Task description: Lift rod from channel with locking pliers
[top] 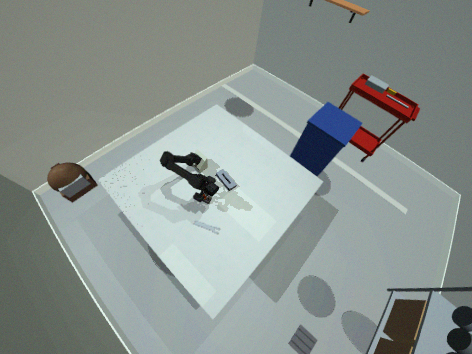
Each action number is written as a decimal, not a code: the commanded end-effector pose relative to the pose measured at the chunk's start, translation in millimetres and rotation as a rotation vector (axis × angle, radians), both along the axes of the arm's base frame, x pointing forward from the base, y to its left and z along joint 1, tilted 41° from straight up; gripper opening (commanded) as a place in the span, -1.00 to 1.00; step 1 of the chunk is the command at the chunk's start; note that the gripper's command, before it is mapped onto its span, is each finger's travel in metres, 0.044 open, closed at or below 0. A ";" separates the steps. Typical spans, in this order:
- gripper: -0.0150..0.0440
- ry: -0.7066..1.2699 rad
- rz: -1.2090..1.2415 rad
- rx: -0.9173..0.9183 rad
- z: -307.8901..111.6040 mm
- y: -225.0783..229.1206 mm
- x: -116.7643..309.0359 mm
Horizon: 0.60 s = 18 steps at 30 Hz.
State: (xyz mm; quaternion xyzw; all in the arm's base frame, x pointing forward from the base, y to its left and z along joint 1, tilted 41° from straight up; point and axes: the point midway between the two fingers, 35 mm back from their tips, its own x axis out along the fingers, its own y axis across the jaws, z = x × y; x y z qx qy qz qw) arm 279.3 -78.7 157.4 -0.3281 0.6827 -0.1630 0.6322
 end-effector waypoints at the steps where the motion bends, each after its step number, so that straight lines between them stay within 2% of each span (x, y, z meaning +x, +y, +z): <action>1: 1.00 0.010 0.003 -0.004 -6.6 -5.1 -1.1; 18: 0.97 0.010 0.003 -0.005 -15.5 -13.1 -1.5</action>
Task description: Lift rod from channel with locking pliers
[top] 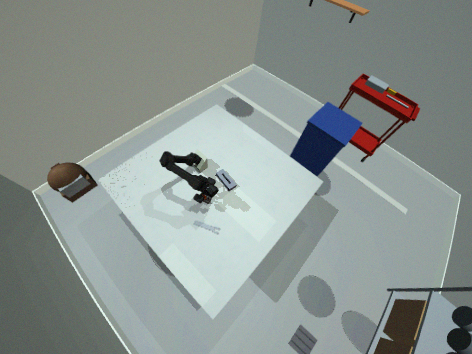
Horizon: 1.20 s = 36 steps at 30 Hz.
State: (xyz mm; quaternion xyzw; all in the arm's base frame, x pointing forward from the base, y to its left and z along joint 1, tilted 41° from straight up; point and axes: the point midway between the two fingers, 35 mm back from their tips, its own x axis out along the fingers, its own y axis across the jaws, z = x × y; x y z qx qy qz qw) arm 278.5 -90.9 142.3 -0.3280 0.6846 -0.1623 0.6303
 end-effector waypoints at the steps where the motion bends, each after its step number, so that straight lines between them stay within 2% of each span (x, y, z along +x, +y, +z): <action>1: 0.96 0.004 0.004 -0.005 -0.3 -0.9 -0.7; 36: 0.81 0.004 0.004 -0.005 -0.3 -0.9 -0.7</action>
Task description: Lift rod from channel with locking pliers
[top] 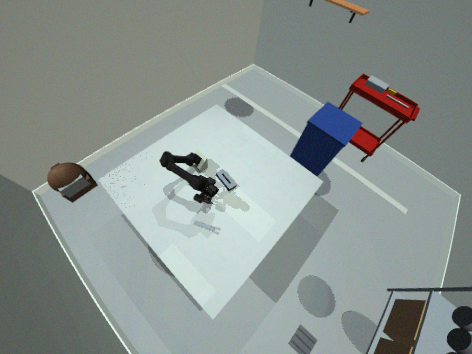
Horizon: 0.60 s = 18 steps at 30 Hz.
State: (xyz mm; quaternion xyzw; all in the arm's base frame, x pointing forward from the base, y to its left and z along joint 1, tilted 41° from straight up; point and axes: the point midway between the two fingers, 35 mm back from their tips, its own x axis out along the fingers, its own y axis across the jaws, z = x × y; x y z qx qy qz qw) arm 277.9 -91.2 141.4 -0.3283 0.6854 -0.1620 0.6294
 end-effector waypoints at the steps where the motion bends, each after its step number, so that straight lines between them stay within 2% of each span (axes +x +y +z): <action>1: 0.80 0.001 0.004 -0.005 0.5 -0.6 0.0; 18: 0.72 0.001 0.004 -0.005 0.5 -0.6 0.0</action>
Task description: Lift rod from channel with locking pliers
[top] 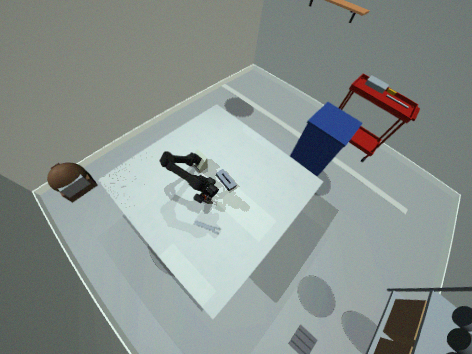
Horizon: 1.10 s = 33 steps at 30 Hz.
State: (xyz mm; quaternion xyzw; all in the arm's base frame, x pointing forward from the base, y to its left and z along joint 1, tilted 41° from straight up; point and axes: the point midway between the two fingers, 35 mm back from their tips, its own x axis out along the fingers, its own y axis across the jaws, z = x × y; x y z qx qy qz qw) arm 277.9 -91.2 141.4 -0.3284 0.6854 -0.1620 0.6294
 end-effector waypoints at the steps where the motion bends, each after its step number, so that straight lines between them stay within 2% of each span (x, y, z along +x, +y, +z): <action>1: 0.72 0.001 0.004 -0.005 0.5 -0.6 0.0; 19: 0.64 0.001 0.004 -0.005 0.5 -0.6 0.0; 20: 0.58 0.001 0.004 -0.005 0.5 -0.6 0.0; 33: 0.58 0.001 0.004 -0.006 6.6 5.7 0.3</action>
